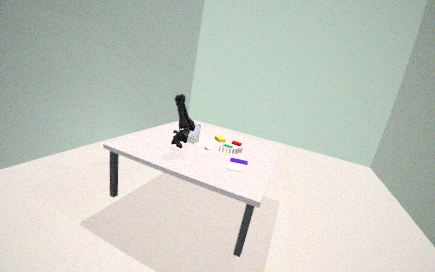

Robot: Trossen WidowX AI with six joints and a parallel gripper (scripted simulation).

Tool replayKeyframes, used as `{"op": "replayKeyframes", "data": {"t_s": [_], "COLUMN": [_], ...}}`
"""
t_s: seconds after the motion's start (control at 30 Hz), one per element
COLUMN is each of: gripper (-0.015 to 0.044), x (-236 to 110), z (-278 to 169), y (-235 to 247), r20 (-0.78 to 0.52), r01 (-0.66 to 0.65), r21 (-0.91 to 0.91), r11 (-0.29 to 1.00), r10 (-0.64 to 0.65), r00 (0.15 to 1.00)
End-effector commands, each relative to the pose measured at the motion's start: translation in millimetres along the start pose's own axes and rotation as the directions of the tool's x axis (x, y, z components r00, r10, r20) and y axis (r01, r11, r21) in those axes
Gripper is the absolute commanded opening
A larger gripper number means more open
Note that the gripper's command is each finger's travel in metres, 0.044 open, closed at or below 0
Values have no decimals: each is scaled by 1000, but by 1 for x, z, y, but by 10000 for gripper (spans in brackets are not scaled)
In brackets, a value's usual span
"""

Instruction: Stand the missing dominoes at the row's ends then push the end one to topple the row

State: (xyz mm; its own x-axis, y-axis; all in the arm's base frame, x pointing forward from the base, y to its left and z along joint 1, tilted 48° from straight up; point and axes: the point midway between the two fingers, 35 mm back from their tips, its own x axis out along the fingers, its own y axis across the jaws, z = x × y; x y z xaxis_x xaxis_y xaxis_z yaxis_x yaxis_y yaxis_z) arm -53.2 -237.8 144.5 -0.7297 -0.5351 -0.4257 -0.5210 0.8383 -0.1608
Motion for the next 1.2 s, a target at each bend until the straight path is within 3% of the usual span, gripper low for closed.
{"op": "replayKeyframes", "data": {"t_s": [0.0, 0.37, 0.77, 1.17], "gripper": [0, 0, 0, 0], "x": [-29, -120, -204, -220], "z": [35, 131, 219, 231], "y": [-34, -62, -2, 18], "r20": [91, 292, 464, 467], "r01": [136, 363, 393, 408], "r21": [40, 129, 181, 196], "r11": [990, 923, 901, 892], "r10": [-139, -386, -431, -451], "r00": [986, 875, 774, 761]}}
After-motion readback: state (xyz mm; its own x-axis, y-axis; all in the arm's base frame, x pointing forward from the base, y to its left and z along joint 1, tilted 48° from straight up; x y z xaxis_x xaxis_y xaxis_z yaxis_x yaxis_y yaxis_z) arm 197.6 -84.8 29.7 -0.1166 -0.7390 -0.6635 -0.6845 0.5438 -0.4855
